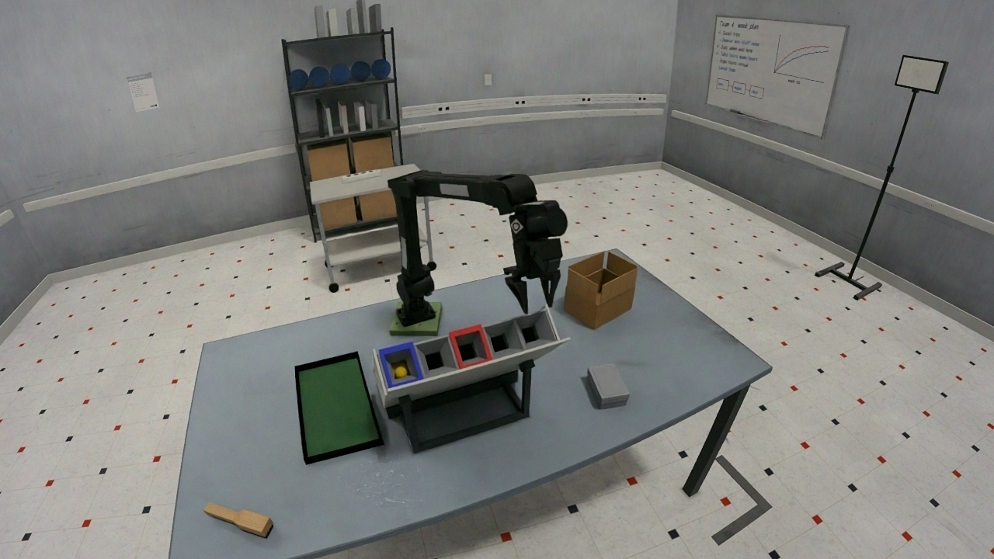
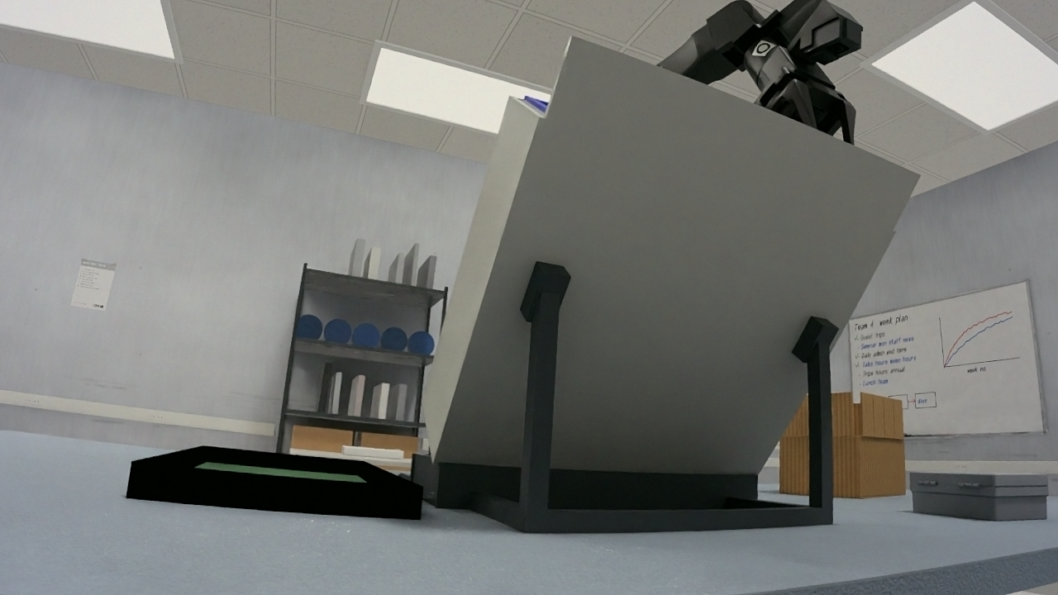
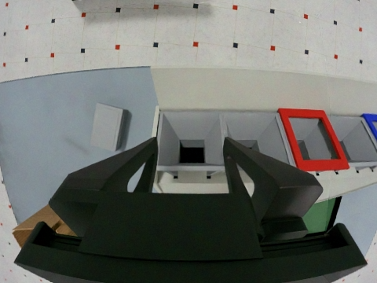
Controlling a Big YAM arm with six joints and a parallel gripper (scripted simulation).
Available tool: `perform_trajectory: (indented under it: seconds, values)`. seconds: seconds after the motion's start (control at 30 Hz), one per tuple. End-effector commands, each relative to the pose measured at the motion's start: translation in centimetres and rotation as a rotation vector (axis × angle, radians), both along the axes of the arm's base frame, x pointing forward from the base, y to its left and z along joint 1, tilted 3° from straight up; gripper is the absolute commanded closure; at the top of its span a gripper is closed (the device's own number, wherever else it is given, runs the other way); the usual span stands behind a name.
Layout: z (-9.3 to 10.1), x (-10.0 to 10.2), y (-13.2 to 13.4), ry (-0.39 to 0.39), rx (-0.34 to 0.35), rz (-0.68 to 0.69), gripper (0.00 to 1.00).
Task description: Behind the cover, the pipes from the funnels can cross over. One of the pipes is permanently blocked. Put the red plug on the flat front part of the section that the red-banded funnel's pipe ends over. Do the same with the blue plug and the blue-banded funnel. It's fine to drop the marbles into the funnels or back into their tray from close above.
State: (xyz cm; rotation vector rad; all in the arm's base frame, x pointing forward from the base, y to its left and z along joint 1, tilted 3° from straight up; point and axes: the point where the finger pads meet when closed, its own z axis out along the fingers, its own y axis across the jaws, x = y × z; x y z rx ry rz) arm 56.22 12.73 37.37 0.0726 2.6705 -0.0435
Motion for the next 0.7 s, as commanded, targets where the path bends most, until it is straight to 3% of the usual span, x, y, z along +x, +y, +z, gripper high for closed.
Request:
perform_trajectory:
  seconds: [0.0,0.43,0.67]
  values:
    - [1.5,0.0,0.0,-0.023,0.005,0.001,0.41]
    - [4.2,-0.2,-0.2,-0.023,0.005,0.001,0.41]
    - [4.2,-0.2,-0.2,-0.025,0.005,0.002,0.41]
